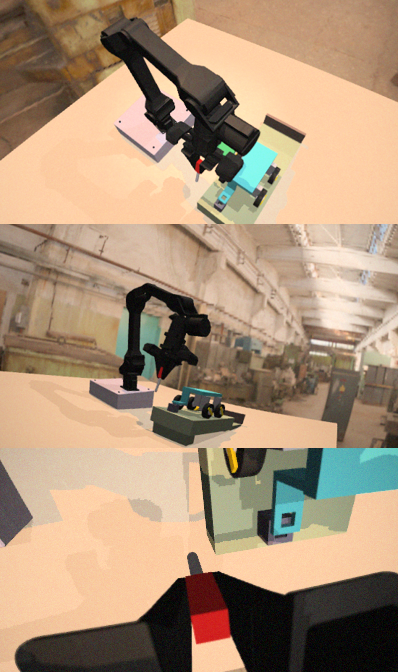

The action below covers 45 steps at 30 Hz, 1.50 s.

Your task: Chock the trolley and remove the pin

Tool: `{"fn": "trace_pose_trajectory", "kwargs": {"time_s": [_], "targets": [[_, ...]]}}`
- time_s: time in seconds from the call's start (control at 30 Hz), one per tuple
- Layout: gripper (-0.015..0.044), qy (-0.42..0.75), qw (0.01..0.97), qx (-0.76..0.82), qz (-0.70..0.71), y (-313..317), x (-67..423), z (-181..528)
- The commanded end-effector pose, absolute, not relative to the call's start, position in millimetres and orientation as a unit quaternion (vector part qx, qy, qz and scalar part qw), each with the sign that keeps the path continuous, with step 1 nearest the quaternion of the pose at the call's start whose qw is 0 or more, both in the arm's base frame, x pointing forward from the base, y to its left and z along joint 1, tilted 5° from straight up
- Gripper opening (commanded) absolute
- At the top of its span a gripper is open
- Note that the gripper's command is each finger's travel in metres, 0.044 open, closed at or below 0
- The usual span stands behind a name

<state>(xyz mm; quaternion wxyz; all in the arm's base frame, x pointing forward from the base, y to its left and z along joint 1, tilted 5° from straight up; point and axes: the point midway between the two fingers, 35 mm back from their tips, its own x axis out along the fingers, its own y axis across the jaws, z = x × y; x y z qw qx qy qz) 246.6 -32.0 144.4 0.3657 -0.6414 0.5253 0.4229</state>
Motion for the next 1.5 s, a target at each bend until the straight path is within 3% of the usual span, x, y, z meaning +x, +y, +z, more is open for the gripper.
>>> {"fn": "trace_pose_trajectory", "kwargs": {"time_s": [0.0,1.47], "targets": [[0.0,0.528,0.364,-0.641,0.422,-19.2,243.7,140.1],[0.0,0.526,0.367,-0.637,0.427,143.3,212.4,94.7]]}}
